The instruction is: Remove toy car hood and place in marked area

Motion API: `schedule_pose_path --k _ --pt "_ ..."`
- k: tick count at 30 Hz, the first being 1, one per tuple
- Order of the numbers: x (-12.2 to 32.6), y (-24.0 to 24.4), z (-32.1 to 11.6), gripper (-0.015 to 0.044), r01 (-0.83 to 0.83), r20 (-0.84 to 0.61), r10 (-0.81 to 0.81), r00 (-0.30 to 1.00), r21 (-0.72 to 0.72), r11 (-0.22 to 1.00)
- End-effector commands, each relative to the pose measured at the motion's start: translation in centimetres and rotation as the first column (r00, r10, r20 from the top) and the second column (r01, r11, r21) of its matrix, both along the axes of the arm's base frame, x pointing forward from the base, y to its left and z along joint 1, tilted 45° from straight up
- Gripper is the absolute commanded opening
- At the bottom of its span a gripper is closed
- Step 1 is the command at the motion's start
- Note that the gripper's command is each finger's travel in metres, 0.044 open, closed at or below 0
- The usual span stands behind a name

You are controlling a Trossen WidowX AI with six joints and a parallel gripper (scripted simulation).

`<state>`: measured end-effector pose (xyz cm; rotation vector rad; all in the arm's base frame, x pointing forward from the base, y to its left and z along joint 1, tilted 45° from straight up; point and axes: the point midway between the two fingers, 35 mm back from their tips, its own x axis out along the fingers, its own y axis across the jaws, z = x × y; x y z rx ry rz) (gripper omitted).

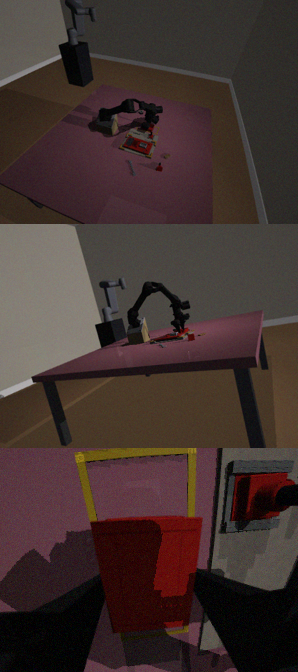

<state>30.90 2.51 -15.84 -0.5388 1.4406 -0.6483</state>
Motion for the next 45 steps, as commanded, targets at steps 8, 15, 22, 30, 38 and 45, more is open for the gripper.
schedule_pose_path --k 8,15,22,30,38,45 --pt "0.0 0.0 0.0 0.0263 0.000 0.001 0.000 1.000 0.000 1.000" --pt "0.1 0.4 0.4 0.0440 0.000 0.001 0.000 1.000 0.000 1.000" --pt "0.1 4.5 4.3 0.0440 0.001 -0.001 -0.001 1.000 -0.004 1.000" --pt "-0.1 5.3 5.2 0.0440 0.002 -0.002 -0.002 1.000 -0.006 1.000" --pt "-0.1 5.3 5.2 0.0440 0.002 -0.002 -0.002 1.000 -0.006 1.000" --pt "-0.1 5.3 5.2 0.0440 0.002 -0.002 -0.002 1.000 -0.006 1.000"
